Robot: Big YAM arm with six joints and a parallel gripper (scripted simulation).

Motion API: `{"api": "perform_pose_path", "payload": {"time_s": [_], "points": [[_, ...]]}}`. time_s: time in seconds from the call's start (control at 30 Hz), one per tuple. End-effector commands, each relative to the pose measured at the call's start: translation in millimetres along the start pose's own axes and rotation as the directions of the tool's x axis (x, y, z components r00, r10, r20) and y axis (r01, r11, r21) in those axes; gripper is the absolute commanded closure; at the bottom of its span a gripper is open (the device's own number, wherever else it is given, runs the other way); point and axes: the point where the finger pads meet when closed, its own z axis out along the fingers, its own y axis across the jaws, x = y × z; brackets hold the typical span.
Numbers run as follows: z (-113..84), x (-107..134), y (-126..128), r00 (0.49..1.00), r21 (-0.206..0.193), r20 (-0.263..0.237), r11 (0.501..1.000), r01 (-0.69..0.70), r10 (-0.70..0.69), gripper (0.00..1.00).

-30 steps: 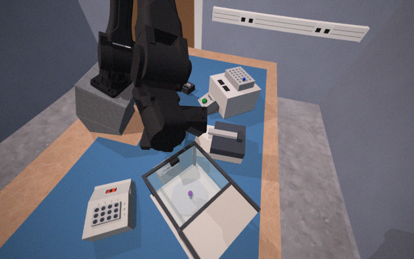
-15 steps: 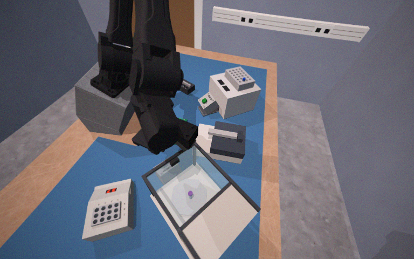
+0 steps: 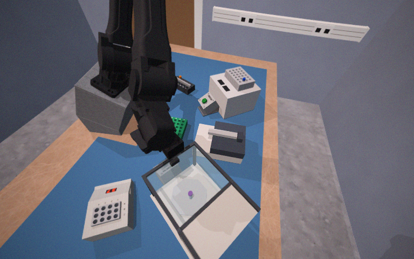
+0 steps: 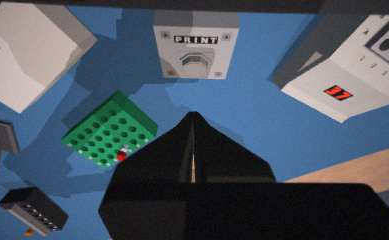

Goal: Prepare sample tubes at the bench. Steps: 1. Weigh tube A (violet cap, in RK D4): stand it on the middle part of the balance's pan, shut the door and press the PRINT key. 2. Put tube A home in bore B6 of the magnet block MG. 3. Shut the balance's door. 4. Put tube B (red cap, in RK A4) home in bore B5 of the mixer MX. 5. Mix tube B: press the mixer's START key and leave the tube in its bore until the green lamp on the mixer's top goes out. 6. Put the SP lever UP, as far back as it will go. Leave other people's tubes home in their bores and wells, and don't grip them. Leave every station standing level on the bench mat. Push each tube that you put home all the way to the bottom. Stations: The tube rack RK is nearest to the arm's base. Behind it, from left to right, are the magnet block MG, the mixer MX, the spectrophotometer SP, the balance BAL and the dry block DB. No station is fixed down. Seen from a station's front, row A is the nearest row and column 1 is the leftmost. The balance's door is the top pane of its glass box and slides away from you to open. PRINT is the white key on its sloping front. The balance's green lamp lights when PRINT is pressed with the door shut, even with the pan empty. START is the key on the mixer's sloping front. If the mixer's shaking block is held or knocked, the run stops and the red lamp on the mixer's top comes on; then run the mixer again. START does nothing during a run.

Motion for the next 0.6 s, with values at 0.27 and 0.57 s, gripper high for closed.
{"api": "perform_pose_path", "payload": {"time_s": [0.27,0.57], "points": [[-5.3,-6.9,-2.6,0.995,0.014,0.077,0.998,-0.068,0.067,1.00],[-4.4,4.6,-3.1,0.951,0.013,0.305,0.998,-0.055,0.048,1.00]]}}
